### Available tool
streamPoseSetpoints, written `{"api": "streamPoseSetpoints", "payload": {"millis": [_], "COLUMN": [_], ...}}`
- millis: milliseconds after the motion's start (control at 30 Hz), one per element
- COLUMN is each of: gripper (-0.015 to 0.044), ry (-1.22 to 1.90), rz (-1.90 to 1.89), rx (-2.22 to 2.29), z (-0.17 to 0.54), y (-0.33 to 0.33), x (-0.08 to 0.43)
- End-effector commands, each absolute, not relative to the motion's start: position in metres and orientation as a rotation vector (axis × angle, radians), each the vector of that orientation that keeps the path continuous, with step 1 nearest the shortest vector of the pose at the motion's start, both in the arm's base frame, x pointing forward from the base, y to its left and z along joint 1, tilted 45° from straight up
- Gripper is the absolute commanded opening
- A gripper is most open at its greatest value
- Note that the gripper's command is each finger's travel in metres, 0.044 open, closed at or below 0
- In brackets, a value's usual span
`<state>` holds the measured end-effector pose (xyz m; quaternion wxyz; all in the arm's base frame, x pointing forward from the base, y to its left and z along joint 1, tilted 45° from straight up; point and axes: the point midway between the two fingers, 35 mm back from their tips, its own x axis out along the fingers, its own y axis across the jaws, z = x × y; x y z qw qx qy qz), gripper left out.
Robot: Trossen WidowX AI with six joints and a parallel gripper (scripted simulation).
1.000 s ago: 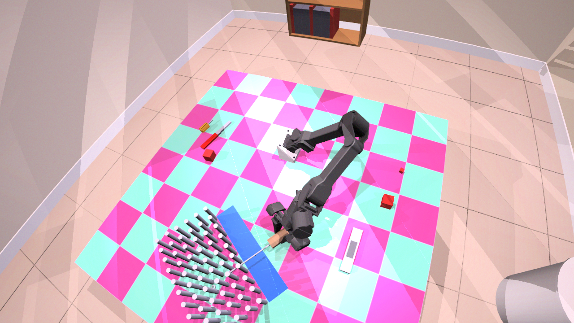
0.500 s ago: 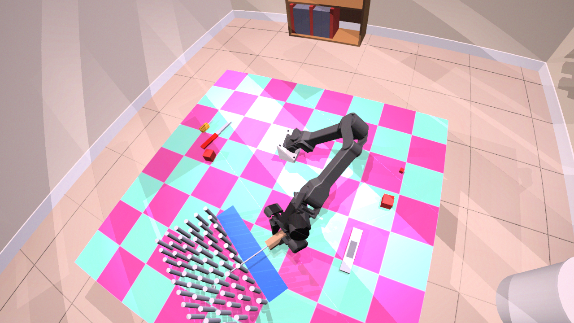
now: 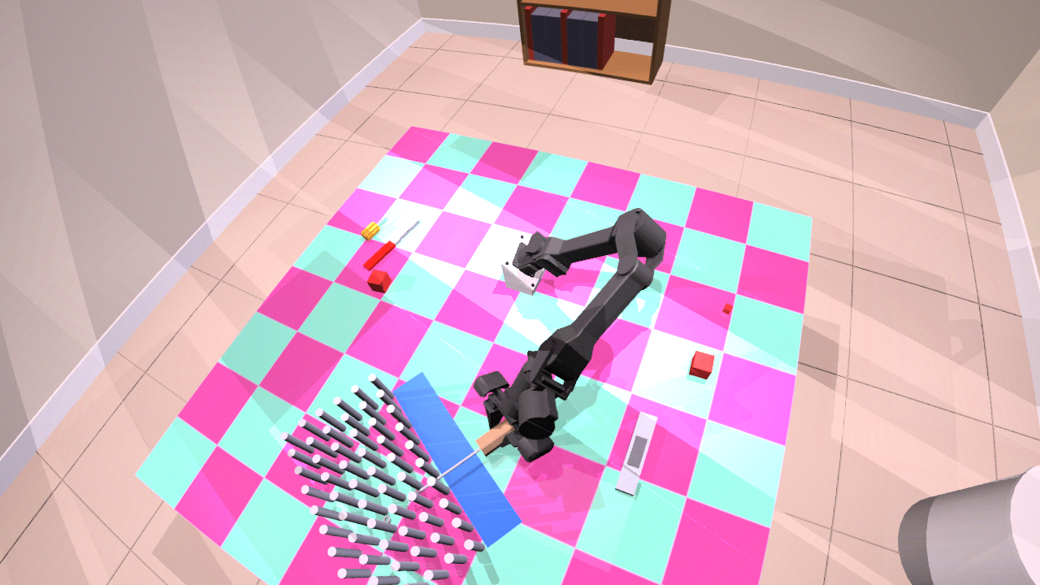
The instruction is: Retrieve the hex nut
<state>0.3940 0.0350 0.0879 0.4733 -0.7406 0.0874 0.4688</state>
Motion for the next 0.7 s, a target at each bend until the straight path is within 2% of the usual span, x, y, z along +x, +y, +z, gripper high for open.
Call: {"api": "streamPoseSetpoints", "payload": {"millis": [0,667], "gripper": [0.0,0.0], "ry": [0.207,0.207], "rz": [1.138,1.137], "rx": [-1.821,-1.821], "z": [0.089,0.085], "y": [0.032,0.026], "x": [0.399,0.41]}}
